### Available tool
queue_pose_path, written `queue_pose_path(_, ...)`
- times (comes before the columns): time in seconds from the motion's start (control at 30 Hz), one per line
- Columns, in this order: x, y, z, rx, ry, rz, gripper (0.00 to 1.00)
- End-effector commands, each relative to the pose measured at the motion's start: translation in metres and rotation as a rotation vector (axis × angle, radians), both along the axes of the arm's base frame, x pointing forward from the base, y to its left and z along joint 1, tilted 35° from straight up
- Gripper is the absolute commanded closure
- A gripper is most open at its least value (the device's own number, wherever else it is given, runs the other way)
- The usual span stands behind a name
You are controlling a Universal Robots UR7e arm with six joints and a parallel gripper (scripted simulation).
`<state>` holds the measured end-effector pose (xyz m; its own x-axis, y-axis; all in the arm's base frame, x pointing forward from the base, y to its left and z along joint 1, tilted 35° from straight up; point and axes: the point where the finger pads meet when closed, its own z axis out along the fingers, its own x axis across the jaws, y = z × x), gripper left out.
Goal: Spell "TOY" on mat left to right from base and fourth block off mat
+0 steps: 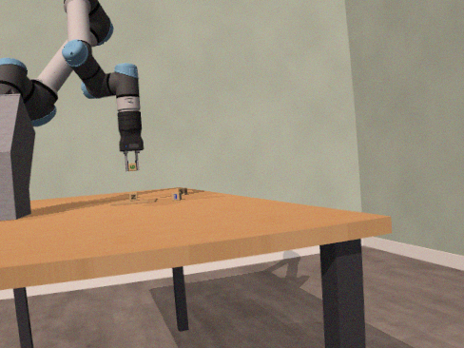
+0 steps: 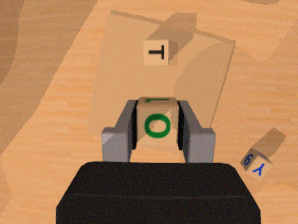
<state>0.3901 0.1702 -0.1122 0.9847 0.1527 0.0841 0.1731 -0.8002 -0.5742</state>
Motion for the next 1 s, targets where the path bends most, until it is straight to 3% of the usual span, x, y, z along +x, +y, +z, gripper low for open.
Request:
queue_pose_path(0.0, 0.0, 0.0, 0.0, 0.0, -0.005, 0.006, 0.51)
queue_pose_path(0.67, 0.0, 0.001, -0.001, 0.0, -0.006, 0.007, 0.51)
queue_pose_path(0.97, 0.0, 0.013, -0.019, 0.0, -0.006, 0.007, 0.51)
